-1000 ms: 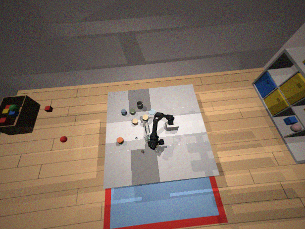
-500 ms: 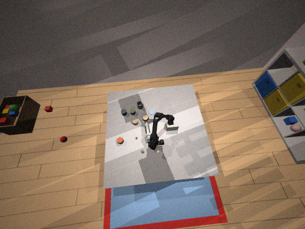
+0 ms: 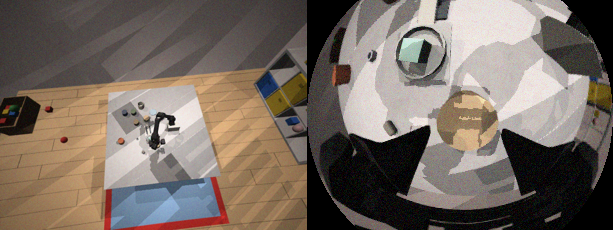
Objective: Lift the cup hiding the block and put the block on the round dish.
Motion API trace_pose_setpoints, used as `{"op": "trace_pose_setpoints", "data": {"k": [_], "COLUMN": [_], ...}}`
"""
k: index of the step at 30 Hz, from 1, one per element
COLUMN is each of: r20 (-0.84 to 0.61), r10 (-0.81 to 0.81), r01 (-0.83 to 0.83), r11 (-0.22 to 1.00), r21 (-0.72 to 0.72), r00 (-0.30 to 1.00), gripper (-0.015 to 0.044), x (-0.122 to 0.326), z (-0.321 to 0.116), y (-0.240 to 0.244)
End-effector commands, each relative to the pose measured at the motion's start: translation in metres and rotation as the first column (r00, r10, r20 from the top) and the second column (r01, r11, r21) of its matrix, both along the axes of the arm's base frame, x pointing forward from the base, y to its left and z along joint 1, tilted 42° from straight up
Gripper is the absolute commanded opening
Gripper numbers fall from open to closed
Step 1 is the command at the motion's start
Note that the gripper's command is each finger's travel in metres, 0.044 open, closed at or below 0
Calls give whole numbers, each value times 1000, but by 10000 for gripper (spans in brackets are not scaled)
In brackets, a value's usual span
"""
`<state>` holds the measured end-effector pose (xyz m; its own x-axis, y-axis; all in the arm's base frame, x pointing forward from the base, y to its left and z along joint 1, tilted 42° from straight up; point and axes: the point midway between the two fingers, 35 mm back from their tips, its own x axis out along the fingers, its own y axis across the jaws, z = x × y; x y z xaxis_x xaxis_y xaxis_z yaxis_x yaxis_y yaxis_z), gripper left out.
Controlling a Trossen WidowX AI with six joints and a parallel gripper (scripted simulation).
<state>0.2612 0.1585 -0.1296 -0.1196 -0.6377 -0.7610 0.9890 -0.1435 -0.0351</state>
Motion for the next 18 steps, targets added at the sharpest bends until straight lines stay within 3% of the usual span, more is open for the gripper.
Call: {"op": "trace_pose_setpoints", "data": {"k": [1,3,10,18], "r20": [4,4,-25,-183], "r10": [-3,-3,135,336], "r01": [3,3,-133,-322], "r11": [1000,1000,990,941], "r21": [7,7,51,102], "r00": [1000,1000,991,924], "gripper": [440,440,260,260], "x": [2,2,11,18], "z": [11,11,24,29], "y": [10,10,15,8]}}
